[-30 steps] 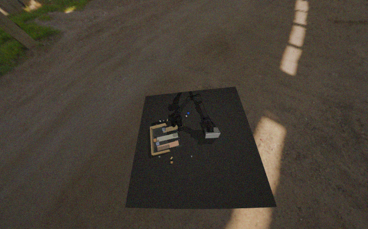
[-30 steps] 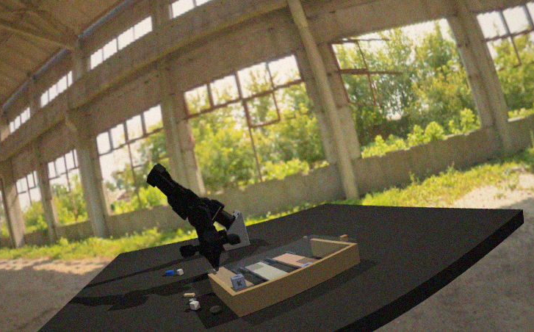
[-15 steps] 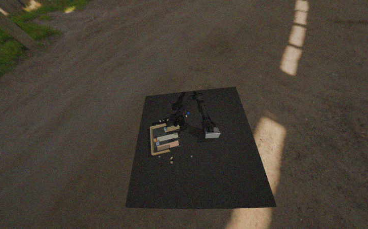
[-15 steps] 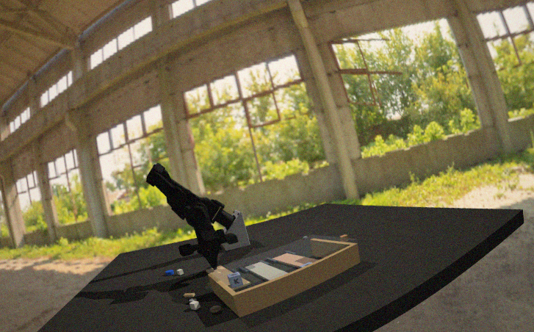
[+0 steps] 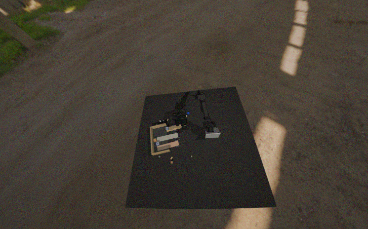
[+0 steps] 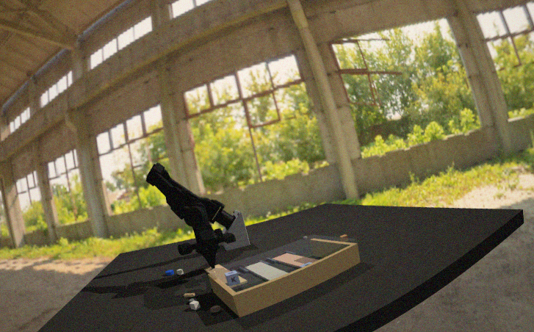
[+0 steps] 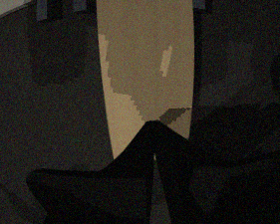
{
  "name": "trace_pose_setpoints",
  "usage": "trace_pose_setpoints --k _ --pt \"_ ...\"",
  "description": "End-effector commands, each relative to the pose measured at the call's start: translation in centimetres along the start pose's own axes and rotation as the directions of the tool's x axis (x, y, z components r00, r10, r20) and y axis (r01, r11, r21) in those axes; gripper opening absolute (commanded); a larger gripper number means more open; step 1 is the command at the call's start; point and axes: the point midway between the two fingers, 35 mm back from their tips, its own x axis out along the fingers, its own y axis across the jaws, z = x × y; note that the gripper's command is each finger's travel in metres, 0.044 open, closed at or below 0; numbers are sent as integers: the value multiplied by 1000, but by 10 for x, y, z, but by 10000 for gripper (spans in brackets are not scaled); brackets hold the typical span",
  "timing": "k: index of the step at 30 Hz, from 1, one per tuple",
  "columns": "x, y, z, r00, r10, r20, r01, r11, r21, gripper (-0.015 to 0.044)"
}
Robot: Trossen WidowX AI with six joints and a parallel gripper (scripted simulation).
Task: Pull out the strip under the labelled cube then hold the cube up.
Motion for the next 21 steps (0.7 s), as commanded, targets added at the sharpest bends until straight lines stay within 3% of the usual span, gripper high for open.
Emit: trace_pose_setpoints --k 1,21 --pt "6 4 -15 1000 9 -27 -9 1000 -11 0" --pt "5 4 -44 1000 9 -28 -9 1000 -12 0"
